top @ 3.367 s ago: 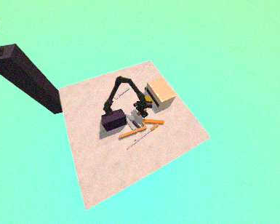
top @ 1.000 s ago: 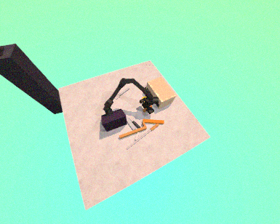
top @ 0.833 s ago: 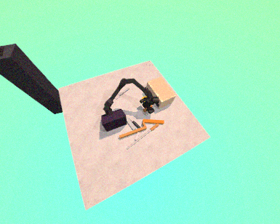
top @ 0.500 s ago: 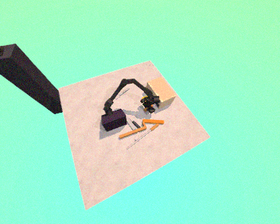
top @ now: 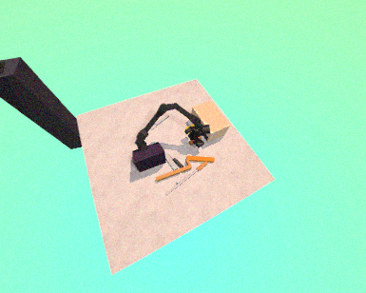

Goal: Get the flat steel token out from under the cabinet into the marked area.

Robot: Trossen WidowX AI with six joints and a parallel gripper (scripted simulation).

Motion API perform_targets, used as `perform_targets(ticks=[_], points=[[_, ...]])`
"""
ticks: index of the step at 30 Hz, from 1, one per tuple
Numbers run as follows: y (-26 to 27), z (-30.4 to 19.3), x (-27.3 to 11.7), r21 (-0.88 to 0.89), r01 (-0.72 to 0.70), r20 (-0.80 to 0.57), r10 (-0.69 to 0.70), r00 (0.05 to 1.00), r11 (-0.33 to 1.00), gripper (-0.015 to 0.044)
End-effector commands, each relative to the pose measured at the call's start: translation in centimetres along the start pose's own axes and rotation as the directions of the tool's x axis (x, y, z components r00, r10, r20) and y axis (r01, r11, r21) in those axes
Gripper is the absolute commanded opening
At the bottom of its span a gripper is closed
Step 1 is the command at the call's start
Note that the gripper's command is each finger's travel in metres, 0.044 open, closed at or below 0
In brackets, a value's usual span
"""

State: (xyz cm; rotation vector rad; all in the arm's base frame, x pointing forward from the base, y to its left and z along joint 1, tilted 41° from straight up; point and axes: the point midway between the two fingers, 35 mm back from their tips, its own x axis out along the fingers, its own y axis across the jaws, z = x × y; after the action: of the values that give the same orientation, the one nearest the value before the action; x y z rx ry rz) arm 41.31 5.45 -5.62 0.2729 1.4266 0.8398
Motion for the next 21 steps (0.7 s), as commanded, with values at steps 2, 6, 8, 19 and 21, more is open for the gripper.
perform_targets(ticks=[2,6,8,19,21], points=[[0.0,0.5,0.0,0.002,0.001,0.002,-0.001,1.0,1.0,0.0],[0.3,0.6,0.1,0.002,0.001,0.002,-0.001,1.0,1.0,0.0],[0.6,0.6,0.1,0.002,0.0,0.002,0.0,1.0,1.0,0.0],[1.9,0.7,0.2,0.002,0.0,0.002,0.0,1.0,1.0,0.0],[2.1,0.7,0.2,0.002,0.0,0.002,0.0,1.0,1.0,0.0]])
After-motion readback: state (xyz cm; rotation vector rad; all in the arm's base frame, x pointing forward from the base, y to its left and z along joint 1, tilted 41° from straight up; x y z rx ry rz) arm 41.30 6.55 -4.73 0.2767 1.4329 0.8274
